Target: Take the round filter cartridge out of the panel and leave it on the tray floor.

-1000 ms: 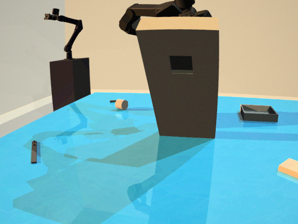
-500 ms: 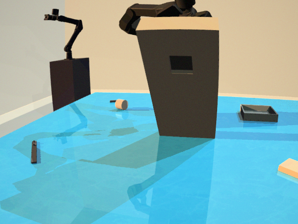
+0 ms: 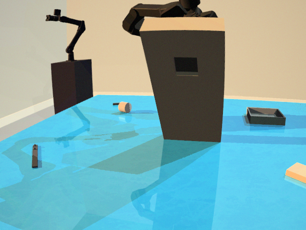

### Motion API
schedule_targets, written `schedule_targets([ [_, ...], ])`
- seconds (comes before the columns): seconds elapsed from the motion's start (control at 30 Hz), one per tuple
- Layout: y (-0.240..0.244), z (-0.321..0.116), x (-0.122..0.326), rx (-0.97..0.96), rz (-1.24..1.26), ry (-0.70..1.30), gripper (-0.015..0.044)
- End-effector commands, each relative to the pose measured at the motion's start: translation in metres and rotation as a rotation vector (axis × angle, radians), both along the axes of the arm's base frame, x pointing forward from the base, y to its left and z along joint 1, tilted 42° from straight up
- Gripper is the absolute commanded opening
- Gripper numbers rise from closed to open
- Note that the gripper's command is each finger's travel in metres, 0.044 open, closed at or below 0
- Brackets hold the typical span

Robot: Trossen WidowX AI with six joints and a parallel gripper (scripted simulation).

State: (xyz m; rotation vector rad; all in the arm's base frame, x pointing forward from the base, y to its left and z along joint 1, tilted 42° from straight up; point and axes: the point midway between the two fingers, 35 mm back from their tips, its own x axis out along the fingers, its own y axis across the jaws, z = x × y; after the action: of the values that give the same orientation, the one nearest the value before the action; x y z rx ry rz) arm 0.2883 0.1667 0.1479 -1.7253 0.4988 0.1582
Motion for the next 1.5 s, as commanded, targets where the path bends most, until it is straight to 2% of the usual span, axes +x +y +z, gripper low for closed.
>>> schedule_targets([
  [0.0,0.0,-0.001,0.001,-0.003,0.003,0.002,0.0104],
  [1.47,-0.004,-0.007,0.016,-0.003,0.003,0.001,0.0104],
])
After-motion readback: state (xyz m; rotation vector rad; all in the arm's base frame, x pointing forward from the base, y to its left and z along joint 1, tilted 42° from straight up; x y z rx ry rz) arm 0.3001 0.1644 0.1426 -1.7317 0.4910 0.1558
